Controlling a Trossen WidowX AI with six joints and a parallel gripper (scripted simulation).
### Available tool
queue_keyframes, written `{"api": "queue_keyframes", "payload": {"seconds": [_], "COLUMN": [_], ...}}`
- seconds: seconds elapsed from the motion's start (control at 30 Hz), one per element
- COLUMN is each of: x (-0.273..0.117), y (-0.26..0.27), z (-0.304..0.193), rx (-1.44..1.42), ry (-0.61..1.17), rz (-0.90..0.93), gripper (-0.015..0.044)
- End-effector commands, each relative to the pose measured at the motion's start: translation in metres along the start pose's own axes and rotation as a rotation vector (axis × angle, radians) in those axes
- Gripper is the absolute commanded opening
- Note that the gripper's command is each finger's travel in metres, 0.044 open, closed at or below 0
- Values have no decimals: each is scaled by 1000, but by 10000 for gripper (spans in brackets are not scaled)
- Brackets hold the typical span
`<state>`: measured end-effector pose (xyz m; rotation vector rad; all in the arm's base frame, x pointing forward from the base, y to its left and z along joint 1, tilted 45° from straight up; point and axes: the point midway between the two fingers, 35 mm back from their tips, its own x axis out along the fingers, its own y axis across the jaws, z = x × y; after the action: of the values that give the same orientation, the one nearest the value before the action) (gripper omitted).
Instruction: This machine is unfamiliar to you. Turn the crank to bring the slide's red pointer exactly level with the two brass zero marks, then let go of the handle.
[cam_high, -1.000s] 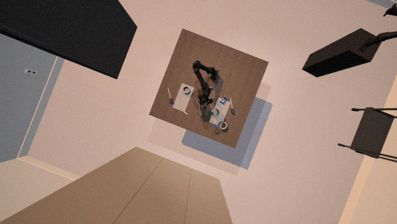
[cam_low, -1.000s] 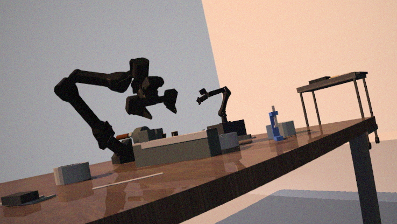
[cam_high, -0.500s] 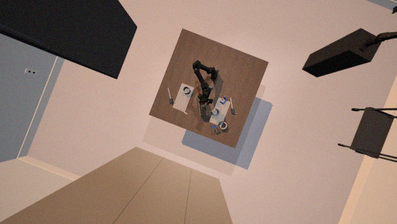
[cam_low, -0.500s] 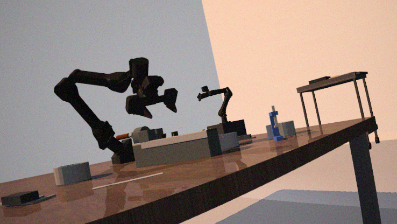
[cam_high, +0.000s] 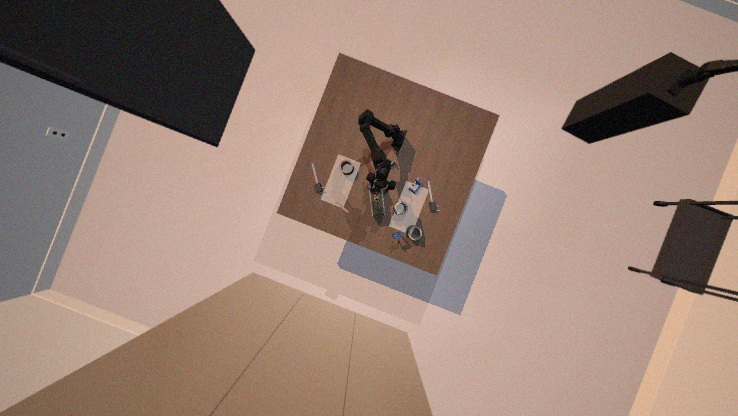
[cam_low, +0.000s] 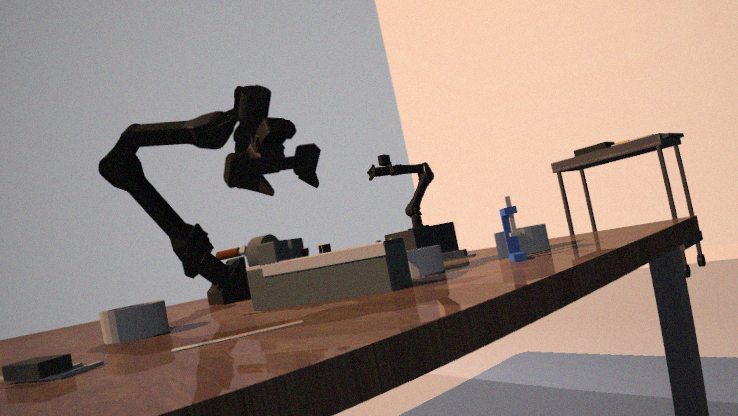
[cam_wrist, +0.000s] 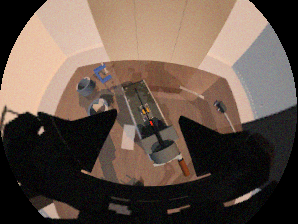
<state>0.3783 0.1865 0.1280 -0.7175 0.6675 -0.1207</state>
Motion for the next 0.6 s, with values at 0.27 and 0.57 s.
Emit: {"api": "queue_keyframes", "payload": {"seconds": [0.27,0.57], "x": [-28,-54], "y": [-54,-87], "z": [-18,-44], "rx": [-189,-341], "ry": [23,14], "rz": [131,240], "gripper": [440,440]}}
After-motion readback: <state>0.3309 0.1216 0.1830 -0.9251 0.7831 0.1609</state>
